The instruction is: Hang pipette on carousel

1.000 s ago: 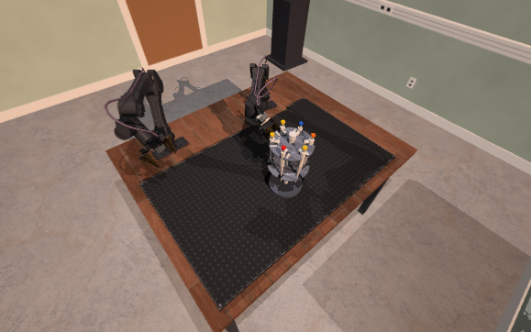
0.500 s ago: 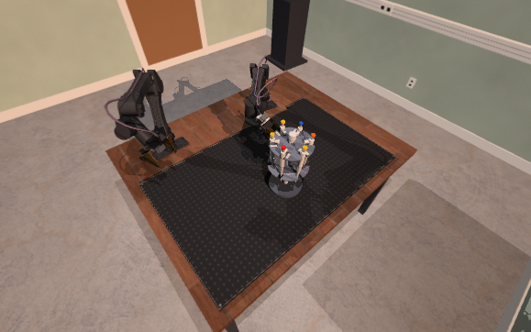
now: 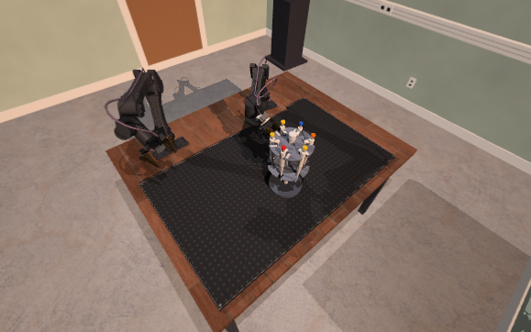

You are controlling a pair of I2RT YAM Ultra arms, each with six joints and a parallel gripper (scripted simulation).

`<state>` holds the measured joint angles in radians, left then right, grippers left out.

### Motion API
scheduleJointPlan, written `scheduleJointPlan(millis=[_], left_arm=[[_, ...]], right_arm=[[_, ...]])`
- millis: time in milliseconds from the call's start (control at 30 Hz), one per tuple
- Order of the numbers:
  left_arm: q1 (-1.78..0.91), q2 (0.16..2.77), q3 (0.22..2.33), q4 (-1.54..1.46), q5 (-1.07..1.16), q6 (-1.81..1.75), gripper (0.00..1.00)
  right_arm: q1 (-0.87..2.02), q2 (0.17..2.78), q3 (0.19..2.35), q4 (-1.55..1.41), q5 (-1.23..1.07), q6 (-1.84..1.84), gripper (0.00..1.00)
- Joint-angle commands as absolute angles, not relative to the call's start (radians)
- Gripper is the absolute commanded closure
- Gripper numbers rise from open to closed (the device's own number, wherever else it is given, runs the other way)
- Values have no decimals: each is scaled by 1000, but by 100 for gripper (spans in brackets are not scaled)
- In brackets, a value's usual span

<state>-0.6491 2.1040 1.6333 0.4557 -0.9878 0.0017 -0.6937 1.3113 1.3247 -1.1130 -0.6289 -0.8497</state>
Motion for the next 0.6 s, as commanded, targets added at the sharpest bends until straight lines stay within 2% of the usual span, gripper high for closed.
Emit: scheduleJointPlan(millis=[0,567], left_arm=[[-636,2071,1667,455,-1010,-4,88],[-648,2067,1665,453,-1012,-4,88]], right_arm=[[-702,1317,1341,-1102,-648,-857,0],[-702,1317,1341,-1102,-648,-857,0]])
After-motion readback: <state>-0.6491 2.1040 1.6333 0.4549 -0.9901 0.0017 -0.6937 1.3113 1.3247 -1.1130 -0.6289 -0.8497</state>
